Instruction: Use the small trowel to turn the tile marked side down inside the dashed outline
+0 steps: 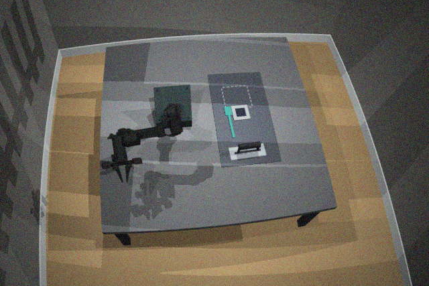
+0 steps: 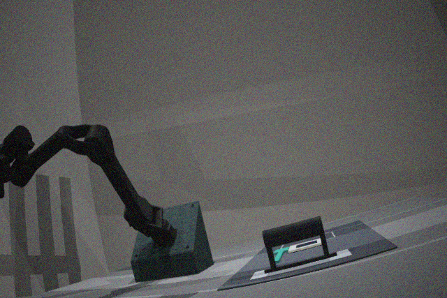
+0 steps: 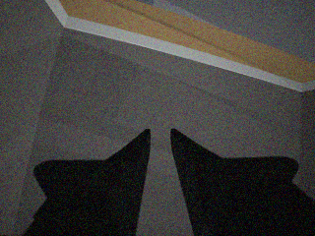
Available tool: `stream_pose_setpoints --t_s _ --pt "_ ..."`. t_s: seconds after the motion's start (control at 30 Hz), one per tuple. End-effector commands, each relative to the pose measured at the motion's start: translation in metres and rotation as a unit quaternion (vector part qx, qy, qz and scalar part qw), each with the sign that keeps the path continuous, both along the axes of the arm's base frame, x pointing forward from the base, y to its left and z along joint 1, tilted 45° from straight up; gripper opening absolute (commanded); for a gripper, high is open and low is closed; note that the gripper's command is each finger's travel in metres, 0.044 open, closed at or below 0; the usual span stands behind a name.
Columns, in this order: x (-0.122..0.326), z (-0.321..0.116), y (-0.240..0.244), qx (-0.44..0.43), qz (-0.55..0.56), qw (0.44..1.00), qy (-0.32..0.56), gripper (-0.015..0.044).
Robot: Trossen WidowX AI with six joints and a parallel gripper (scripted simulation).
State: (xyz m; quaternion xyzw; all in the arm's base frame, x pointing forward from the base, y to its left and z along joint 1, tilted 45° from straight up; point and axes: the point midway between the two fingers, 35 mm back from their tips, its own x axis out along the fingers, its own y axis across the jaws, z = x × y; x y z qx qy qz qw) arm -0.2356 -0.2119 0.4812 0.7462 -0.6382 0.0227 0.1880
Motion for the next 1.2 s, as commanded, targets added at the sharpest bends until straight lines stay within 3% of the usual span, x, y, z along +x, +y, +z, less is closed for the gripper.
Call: stream_pose_setpoints --t_s 0.0,0.47,0.6,1.03,1.17 --pt "0.0000 0.0000 0.0000 0.000 0.000 1.000 0.000 0.0100" --pt "0.0000 0.0000 0.0000 0.000 0.000 1.000 0.000 0.0100" --pt "0.0000 0.0000 0.0000 0.000 0.000 1.000 0.000 0.0000" --pt "0.0000 0.0000 0.0000 0.000 0.000 1.000 0.000 0.0000" --pt "0.0000 0.0000 0.0000 0.000 0.000 1.000 0.000 0.0100"
